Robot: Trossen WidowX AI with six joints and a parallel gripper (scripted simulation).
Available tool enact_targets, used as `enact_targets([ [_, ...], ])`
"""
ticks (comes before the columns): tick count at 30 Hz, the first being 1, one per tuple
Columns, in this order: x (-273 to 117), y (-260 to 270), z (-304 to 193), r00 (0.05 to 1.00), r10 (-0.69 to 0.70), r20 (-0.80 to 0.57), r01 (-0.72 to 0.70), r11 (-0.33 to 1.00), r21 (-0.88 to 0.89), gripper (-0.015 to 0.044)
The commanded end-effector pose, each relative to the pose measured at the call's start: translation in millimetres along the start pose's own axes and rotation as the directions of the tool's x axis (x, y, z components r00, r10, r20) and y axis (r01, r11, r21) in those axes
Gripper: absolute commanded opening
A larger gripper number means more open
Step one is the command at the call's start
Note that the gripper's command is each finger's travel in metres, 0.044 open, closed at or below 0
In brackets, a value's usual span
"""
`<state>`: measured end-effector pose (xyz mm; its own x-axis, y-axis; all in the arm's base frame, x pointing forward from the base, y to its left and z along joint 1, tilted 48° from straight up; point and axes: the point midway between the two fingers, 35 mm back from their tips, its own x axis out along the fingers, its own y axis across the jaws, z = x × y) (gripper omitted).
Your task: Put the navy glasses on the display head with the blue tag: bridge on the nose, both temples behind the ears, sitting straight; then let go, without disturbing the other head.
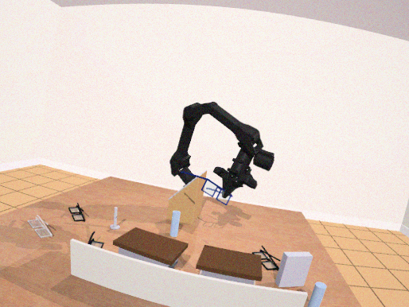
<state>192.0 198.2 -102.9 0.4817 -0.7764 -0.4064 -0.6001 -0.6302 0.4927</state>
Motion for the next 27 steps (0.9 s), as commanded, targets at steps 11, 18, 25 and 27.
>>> enact_targets([
  [11,20,8,-23,0.995,0.028,0.091,-0.076,0.812,0.579,0.0],
  [18,30,13,-34,0.991,0.039,0.132,-0.128,0.603,0.788,0.0],
  [25,40,19,-44,0.984,0.047,0.171,-0.176,0.338,0.924,0.0],
  [27,43,21,-47,0.982,0.049,0.181,-0.188,0.256,0.948,0.0],
])
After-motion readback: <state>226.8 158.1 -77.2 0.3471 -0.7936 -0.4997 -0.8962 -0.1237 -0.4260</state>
